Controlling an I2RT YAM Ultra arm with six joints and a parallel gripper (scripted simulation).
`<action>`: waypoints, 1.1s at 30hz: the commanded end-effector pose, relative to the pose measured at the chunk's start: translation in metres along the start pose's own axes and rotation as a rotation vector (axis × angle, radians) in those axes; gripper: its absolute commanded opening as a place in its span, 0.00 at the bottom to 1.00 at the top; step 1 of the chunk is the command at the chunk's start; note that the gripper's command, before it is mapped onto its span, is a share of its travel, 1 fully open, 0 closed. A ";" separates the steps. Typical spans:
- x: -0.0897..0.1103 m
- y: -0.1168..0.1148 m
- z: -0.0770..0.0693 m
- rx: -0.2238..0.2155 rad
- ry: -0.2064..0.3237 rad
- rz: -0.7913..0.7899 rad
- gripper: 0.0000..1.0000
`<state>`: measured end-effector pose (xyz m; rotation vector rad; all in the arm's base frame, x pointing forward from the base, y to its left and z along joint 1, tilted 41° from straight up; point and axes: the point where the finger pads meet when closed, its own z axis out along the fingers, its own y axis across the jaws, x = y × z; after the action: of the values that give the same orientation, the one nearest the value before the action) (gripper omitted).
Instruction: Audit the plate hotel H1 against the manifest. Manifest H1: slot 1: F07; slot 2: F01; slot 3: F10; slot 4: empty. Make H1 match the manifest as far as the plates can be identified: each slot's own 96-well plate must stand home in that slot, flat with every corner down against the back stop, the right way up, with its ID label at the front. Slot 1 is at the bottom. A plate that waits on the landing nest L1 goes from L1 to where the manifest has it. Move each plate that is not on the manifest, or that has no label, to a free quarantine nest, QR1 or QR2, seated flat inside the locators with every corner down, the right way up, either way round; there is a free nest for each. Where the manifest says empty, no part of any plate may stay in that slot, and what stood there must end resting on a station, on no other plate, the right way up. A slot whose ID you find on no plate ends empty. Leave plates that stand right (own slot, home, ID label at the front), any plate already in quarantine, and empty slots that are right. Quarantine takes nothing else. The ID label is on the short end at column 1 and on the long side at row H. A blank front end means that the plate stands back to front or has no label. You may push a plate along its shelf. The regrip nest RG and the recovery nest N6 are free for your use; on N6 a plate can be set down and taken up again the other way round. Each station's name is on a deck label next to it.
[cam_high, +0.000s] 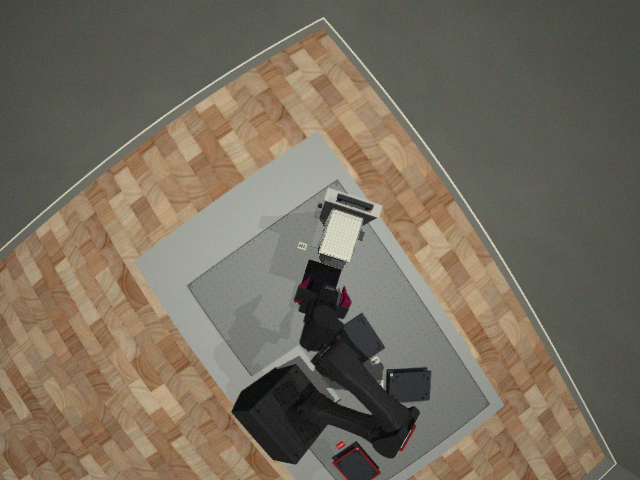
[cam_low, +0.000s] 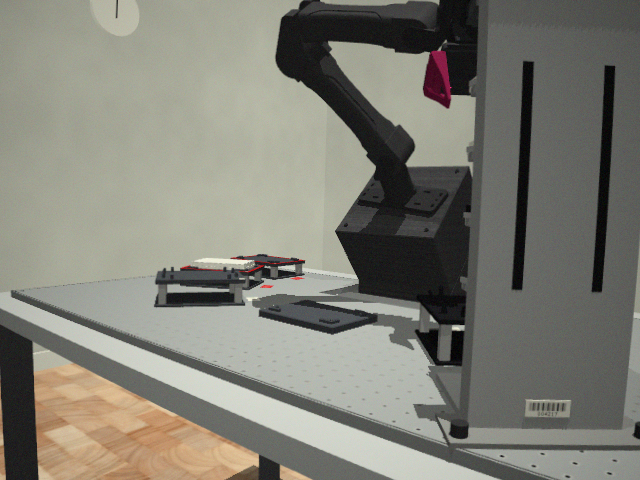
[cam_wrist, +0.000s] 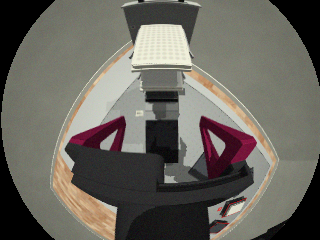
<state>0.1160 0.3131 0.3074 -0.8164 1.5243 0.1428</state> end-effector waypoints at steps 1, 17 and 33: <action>-0.007 0.001 0.000 -0.011 -0.009 0.005 1.00; -0.020 0.001 0.013 -0.011 -0.010 0.005 1.00; -0.034 0.001 0.026 -0.011 -0.010 0.005 1.00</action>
<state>0.1357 0.3393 0.3281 -0.8194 1.5239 0.1413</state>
